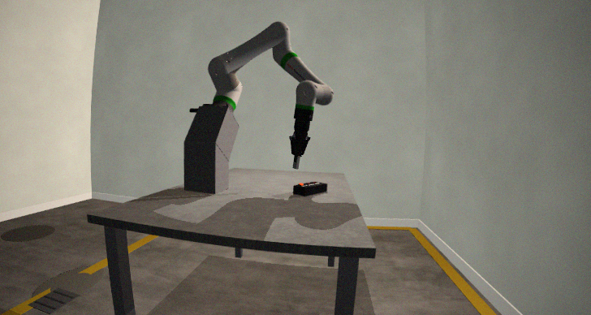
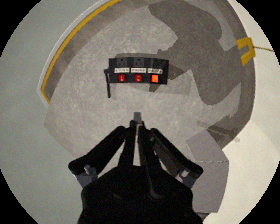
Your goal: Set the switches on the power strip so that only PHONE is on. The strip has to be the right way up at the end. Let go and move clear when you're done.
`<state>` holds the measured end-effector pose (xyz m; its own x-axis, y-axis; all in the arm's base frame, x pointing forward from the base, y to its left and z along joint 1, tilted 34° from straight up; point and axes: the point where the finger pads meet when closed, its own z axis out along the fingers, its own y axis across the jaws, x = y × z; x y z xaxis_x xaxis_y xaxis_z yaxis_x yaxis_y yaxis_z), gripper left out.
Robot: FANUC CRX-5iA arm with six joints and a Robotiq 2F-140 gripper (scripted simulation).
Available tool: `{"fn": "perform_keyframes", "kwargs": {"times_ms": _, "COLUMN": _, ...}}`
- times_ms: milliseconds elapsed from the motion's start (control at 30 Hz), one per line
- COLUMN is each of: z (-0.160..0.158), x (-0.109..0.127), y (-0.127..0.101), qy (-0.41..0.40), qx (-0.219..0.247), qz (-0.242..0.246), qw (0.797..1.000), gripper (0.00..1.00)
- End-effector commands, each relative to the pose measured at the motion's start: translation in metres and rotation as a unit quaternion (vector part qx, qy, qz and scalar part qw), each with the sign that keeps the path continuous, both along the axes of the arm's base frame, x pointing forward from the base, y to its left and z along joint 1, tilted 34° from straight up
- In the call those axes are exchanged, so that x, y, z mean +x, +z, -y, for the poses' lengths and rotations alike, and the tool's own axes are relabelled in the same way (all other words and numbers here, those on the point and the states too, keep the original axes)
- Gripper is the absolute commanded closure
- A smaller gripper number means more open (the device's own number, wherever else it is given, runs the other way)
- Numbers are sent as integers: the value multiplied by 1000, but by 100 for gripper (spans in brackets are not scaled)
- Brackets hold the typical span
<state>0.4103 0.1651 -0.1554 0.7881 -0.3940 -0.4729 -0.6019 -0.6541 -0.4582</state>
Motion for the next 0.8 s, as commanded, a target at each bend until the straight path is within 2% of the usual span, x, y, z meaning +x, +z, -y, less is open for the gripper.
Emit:
{"fn": "perform_keyframes", "kwargs": {"times_ms": 0, "z": -19, "x": 2, "y": -27, "qy": 0, "qx": 1, "qz": 1, "qw": 1000, "gripper": 100}}
{"fn": "perform_keyframes", "kwargs": {"times_ms": 33, "z": -30, "x": 3, "y": -42, "qy": 0, "qx": 1, "qz": 1, "qw": 1000, "gripper": 100}}
{"fn": "perform_keyframes", "kwargs": {"times_ms": 67, "z": -30, "x": 3, "y": -42, "qy": 0, "qx": 1, "qz": 1, "qw": 1000, "gripper": 100}}
{"fn": "perform_keyframes", "kwargs": {"times_ms": 100, "z": -39, "x": 2, "y": -56, "qy": 0, "qx": 1, "qz": 0, "qw": 1000, "gripper": 100}}
{"fn": "perform_keyframes", "kwargs": {"times_ms": 133, "z": -39, "x": 2, "y": -56, "qy": 0, "qx": 1, "qz": 0, "qw": 1000, "gripper": 100}}
{"fn": "perform_keyframes", "kwargs": {"times_ms": 200, "z": -48, "x": 1, "y": -71, "qy": 0, "qx": 0, "qz": 0, "qw": 1000, "gripper": 100}}
{"fn": "perform_keyframes", "kwargs": {"times_ms": 767, "z": -49, "x": 1, "y": -72, "qy": 0, "qx": 0, "qz": 0, "qw": 1000, "gripper": 100}}
